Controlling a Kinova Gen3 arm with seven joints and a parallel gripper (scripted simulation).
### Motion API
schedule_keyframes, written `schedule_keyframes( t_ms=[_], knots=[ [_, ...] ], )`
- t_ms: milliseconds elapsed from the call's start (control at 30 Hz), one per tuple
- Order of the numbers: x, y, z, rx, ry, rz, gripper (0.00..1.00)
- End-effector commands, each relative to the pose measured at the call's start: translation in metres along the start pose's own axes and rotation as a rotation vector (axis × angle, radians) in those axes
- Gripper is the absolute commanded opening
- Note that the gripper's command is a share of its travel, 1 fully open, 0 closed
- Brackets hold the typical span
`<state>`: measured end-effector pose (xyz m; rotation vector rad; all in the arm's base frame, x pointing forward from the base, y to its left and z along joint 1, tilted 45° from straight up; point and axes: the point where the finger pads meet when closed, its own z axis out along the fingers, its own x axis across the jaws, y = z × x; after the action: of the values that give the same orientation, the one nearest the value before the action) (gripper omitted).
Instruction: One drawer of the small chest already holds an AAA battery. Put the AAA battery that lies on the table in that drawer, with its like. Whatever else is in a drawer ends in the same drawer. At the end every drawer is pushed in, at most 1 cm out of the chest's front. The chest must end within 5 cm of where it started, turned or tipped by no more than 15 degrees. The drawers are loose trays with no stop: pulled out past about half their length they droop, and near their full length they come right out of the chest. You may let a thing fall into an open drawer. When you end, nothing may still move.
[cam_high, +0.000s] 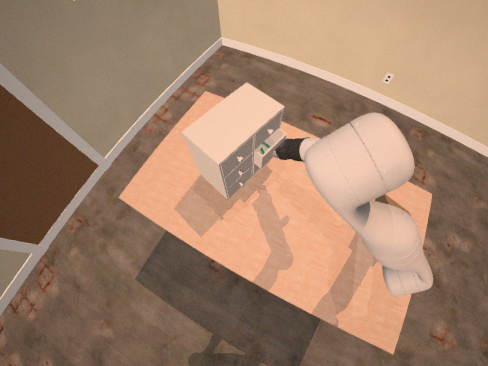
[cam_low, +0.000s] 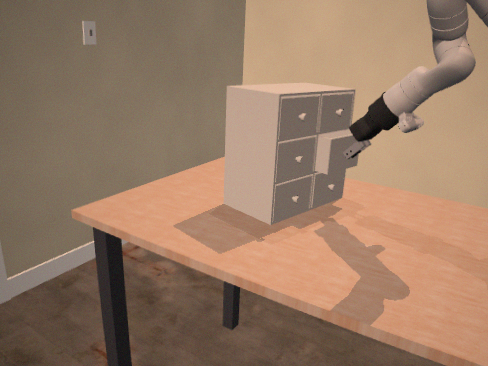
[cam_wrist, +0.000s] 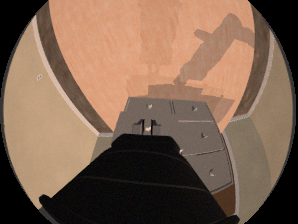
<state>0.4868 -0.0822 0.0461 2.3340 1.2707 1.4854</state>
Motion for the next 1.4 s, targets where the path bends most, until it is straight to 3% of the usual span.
schedule_keyframes(
  t_ms=[0,1367],
  knots=[
    [0.0,0.003,0.002,-0.002,0.001,-0.003,0.37],
    [0.0,0.02,0.019,-0.002,0.001,-0.003,0.37]
  ],
)
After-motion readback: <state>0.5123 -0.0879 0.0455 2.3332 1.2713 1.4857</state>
